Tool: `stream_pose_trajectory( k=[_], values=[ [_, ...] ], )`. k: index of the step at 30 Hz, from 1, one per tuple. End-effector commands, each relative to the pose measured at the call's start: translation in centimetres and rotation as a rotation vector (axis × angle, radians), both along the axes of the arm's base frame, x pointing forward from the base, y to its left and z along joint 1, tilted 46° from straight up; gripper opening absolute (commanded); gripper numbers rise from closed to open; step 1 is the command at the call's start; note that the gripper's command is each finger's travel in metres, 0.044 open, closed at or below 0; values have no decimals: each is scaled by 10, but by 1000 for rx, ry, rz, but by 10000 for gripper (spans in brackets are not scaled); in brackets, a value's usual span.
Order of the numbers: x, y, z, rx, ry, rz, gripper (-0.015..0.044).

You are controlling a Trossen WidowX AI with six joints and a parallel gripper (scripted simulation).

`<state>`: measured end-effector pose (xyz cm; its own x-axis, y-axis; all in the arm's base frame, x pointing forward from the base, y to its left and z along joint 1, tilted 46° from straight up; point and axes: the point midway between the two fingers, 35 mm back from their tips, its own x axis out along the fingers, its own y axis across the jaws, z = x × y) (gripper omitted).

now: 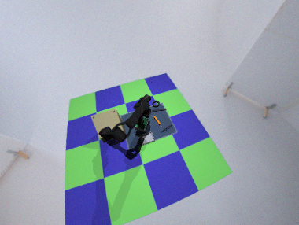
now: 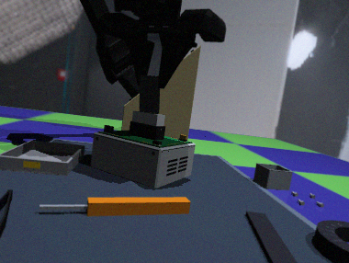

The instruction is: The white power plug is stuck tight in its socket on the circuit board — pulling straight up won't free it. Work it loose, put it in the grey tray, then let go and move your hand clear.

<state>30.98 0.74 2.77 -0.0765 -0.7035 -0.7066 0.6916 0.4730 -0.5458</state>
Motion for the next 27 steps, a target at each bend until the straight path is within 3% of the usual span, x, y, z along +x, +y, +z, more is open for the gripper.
stream_pose_trajectory(
  k=[1,16,25,27],
  values=[
    [1,17,14,-2,1,27,0],
    [-1,-3,-6,-3,1,27,0],
    [-1,-3,-6,-3,1,27,236],
    [-1,-3,-6,-3,1,27,250]
  ],
)
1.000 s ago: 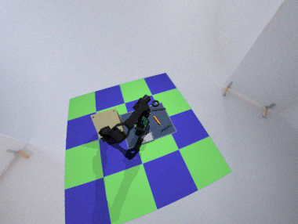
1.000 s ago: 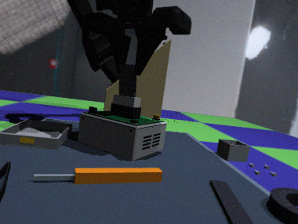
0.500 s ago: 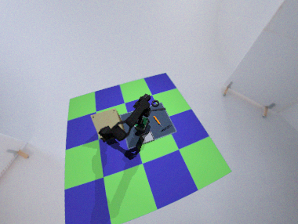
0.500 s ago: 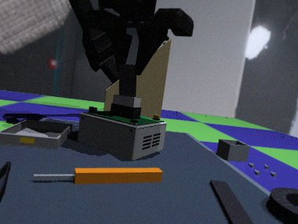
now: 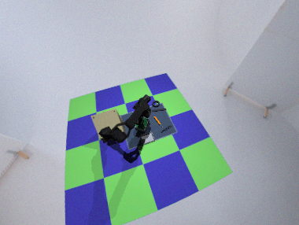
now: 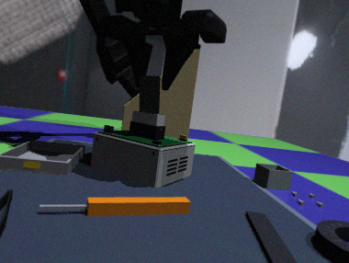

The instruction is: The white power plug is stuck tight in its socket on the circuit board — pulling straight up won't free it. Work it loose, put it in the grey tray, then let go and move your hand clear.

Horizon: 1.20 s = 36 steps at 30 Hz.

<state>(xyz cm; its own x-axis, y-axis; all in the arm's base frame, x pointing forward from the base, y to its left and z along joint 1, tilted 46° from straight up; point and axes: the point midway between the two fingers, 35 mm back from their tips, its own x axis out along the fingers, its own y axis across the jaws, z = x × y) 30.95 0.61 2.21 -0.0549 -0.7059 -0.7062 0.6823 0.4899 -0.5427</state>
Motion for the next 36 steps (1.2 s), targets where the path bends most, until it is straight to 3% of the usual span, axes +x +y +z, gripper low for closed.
stream_pose_trajectory(
  k=[1,18,27,36],
  values=[
    [0,-2,0,-2,6,2,250],
    [-2,-15,-14,-3,6,2,250],
    [-2,-15,-14,-3,6,2,13],
    [-2,-15,-14,-3,6,2,0]
  ],
)
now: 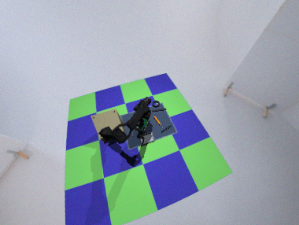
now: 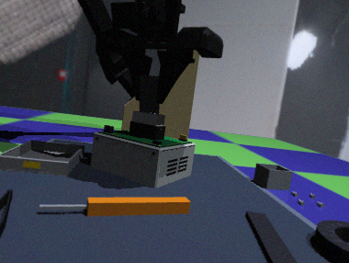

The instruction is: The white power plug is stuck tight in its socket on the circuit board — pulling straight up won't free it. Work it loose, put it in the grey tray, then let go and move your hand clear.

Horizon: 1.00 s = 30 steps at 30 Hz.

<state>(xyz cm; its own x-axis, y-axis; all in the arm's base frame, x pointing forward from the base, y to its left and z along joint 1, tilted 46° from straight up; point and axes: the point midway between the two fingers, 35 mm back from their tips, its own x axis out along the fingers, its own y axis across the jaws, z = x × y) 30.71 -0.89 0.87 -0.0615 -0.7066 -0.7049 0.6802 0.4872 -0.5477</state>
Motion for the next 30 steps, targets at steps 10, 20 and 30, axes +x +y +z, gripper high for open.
stream_pose_trajectory(
  k=[10,20,30],
  values=[
    [5,15,10,-40,26,-19,0],
    [-1,14,19,43,-31,32,0],
    [-1,16,20,43,-31,32,0]
  ],
)
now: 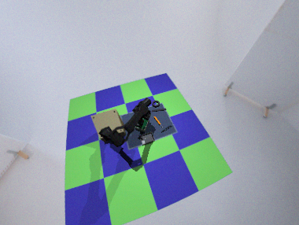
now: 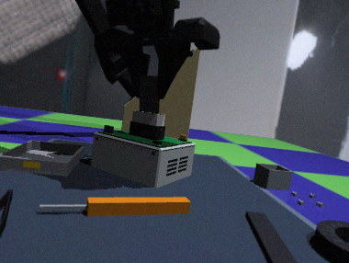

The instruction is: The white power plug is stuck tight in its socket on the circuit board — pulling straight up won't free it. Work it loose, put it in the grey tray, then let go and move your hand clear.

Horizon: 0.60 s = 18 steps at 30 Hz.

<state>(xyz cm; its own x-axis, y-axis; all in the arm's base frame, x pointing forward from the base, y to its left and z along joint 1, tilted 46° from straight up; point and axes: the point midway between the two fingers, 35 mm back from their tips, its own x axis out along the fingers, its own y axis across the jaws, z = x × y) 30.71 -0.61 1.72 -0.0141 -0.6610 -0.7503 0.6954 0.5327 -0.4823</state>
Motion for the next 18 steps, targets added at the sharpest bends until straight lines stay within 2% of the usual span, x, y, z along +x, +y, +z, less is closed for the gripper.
stream_pose_trajectory(
  k=[1,9,18],
  values=[
    [1,14,11,-42,31,0,0],
    [10,22,4,-165,118,-77,0],
    [-1,15,14,-21,16,14,0]
  ],
)
